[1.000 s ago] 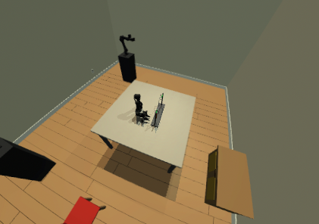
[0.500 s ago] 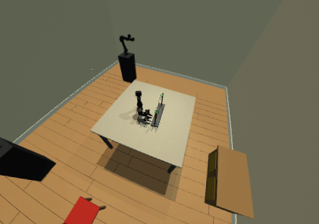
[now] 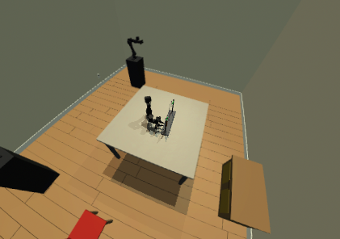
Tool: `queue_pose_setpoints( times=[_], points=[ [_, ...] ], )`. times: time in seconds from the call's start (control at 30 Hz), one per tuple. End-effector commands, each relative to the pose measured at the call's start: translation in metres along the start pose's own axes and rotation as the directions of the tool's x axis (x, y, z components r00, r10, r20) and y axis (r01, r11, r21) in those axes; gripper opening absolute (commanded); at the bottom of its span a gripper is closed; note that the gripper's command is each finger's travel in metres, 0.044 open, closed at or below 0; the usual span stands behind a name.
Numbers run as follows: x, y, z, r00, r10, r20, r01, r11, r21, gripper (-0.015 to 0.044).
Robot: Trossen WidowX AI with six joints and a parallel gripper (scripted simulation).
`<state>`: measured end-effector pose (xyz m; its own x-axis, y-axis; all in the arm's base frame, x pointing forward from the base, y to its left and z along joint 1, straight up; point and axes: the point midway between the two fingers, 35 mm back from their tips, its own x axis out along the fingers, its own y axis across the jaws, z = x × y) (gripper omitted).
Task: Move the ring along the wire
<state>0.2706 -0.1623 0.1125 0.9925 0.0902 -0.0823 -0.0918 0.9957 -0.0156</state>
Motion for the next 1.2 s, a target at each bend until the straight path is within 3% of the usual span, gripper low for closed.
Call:
queue_pose_setpoints(
  times=[0.0, 1.17],
  points=[
    [0.008, -0.003, 0.001, 1.000, -0.003, 0.001, 0.003, 1.000, 0.000, 0.0160],
    [0.063, -0.003, 0.003, 1.000, -0.003, 0.008, 0.003, 1.000, 0.000, 0.0160]
  ],
)
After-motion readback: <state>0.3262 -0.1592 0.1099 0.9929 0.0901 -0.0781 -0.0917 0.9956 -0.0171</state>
